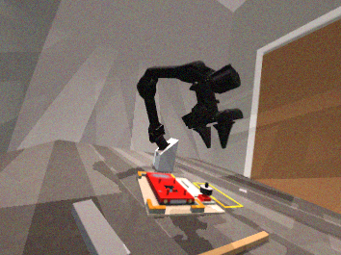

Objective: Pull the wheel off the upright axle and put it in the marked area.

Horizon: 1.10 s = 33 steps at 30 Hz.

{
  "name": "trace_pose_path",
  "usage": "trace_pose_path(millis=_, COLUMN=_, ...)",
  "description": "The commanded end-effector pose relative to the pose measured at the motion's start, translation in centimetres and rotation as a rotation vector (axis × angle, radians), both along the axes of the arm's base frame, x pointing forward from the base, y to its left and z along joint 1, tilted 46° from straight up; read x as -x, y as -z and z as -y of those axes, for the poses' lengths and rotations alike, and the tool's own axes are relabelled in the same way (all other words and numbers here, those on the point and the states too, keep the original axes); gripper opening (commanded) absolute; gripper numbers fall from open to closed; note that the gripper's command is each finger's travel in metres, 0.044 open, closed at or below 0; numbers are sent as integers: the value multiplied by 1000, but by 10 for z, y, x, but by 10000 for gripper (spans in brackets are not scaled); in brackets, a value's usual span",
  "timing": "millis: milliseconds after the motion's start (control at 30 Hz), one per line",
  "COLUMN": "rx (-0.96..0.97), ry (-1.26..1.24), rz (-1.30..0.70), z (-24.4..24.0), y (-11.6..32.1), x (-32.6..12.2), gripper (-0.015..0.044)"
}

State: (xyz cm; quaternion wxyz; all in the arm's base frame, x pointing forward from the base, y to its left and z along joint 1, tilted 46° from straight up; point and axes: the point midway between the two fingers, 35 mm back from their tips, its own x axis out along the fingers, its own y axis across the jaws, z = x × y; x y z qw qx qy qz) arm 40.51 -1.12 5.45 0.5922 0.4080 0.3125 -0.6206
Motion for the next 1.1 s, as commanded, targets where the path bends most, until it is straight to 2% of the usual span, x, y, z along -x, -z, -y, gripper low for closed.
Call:
trace_pose_path(millis=0, rx=128, ry=60, rz=-84, z=9, y=34, x=15, gripper=300)
trace_pose_path(millis=167, rx=282, ry=105, rz=-159, z=21, y=67, x=32, gripper=300)
trace_pose_path(millis=667, rx=282, ry=105, rz=-160, z=18, y=72, x=44, gripper=300)
trace_pose_path(millis=1067, rx=286, ry=105, rz=-160, z=69, y=121, x=53, gripper=300)
